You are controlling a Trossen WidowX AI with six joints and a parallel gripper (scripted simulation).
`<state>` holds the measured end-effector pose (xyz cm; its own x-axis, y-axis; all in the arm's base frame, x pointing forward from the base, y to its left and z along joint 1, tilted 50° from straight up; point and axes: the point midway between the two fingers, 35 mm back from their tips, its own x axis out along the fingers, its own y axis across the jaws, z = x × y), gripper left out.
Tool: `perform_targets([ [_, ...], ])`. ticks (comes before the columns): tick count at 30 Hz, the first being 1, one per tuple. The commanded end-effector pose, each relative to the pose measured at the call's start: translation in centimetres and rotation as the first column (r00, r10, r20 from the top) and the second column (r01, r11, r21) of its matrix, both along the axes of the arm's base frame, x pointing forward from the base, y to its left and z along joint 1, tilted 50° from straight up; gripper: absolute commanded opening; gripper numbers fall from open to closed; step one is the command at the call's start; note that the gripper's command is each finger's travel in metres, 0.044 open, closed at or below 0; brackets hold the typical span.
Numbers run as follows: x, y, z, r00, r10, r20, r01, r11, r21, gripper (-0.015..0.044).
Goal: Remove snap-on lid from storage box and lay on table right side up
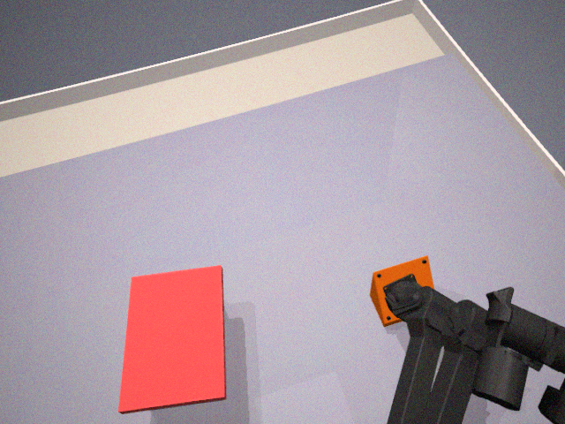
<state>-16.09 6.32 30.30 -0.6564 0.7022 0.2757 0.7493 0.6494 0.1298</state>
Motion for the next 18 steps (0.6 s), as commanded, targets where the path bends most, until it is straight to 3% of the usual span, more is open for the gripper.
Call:
perform_targets([
  [1, -0.1, -0.2, 0.1, 1.0, 0.007, 0.003, -0.007, 1.0, 0.009, 0.0374],
  [6, -3.0, -5.2, 1.8, 0.979, 0.178, 0.095, -0.195, 0.953, 0.232, 0.0243],
  [13, -5.3, -13.0, 2.5, 0.894, 0.38, 0.237, -0.448, 0.762, 0.467, 0.0235],
  [18, -5.3, -21.1, 1.6, 0.757, 0.527, 0.386, -0.638, 0.469, 0.61, 0.0235],
])
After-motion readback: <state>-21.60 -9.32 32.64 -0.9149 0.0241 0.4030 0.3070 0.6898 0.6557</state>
